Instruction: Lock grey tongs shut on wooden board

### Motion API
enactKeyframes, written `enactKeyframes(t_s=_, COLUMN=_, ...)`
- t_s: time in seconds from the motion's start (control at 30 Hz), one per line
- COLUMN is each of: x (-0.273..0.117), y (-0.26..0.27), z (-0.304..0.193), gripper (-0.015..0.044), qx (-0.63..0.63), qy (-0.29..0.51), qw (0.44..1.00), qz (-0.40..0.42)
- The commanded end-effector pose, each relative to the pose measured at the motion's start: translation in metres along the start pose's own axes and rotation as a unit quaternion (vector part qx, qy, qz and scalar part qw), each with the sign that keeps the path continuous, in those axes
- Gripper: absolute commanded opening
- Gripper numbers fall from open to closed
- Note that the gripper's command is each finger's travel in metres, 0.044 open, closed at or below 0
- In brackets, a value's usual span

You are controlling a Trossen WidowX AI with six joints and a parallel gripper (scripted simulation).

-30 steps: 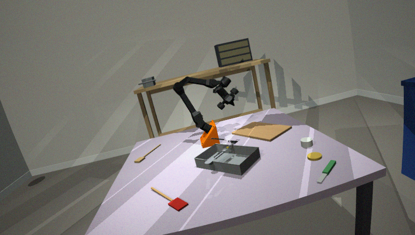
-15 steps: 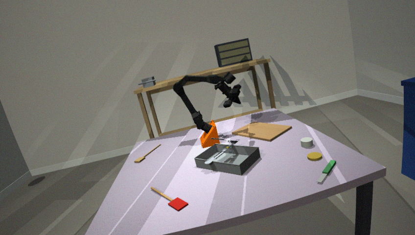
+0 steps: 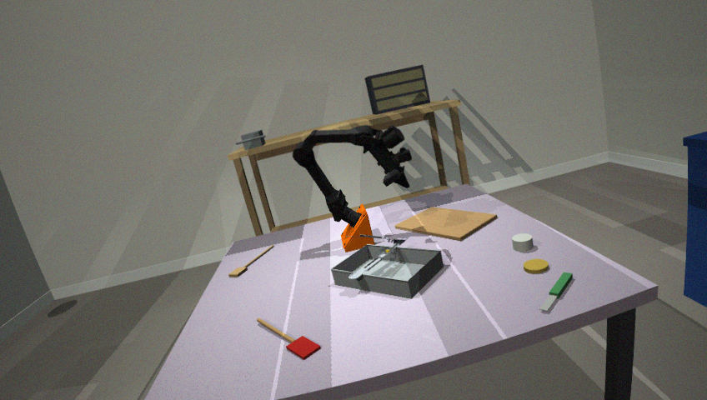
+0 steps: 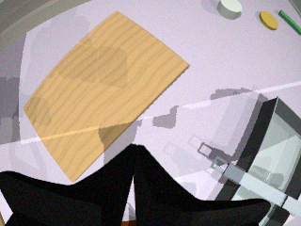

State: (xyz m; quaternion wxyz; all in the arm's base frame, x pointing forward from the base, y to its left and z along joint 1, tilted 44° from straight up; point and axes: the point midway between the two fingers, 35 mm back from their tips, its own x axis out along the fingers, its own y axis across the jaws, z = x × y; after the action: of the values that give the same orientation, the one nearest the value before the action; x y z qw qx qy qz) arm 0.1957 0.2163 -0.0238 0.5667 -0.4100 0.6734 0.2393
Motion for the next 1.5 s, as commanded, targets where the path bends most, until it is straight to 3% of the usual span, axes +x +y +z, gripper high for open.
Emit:
enactKeyframes(t_s=0.0, x=0.002, y=-0.072, z=-0.015, gripper=-0.0150, qx=-0.151, qy=0.060, qw=0.986, qz=-0.033)
enactKeyframes(t_s=0.3, x=-0.002, y=-0.153, z=-0.051, gripper=-0.0150, qx=-0.351, qy=0.148, qw=0.925, qz=-0.025)
enactKeyframes(t_s=0.63, x=-0.007, y=-0.225, z=-0.105, gripper=-0.0150, qx=-0.537, qy=0.229, qw=0.811, qz=0.047)
enactKeyframes(t_s=1.47, x=0.005, y=-0.229, z=-0.112, gripper=-0.0150, qx=-0.540, qy=0.230, qw=0.808, qz=0.049)
